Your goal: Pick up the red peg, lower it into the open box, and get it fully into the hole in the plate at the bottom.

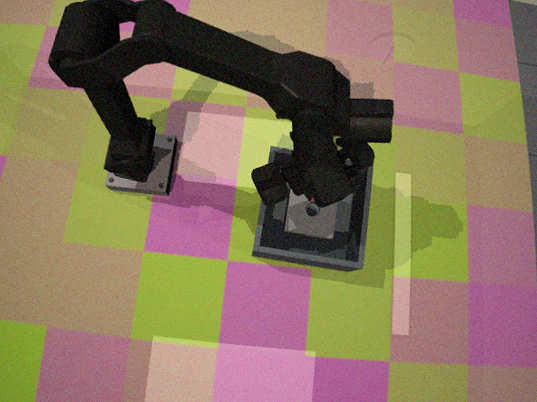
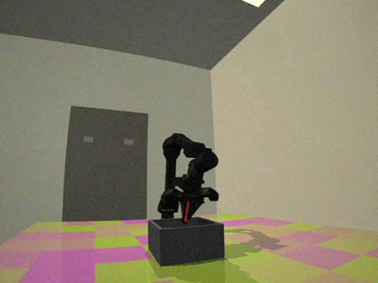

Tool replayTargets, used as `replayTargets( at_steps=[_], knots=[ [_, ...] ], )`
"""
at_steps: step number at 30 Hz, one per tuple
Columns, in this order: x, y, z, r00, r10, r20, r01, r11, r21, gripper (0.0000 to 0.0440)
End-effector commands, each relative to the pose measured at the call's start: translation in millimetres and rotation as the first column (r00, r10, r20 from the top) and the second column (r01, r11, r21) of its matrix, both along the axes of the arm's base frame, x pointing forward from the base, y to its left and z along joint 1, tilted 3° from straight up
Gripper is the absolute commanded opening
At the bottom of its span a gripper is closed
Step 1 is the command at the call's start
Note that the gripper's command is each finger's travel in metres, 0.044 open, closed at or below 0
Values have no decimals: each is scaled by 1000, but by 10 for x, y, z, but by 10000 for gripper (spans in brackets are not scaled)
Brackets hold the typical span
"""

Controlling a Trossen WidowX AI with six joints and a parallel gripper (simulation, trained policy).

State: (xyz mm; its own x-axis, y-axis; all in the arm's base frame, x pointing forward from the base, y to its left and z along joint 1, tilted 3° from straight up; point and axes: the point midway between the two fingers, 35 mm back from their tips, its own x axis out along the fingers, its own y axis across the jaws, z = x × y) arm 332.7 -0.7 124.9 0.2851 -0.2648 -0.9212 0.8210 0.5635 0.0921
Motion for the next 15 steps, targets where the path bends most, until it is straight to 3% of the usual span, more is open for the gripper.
replayTargets(
  at_steps=[1,12,15],
  knots=[
    [63,-72,-68,999,30,-15,-30,1000,7,3],
    [126,-174,-329,987,140,-76,-137,990,41,3],
    [120,-177,-402,981,166,-97,-161,985,56,40]
  ],
)
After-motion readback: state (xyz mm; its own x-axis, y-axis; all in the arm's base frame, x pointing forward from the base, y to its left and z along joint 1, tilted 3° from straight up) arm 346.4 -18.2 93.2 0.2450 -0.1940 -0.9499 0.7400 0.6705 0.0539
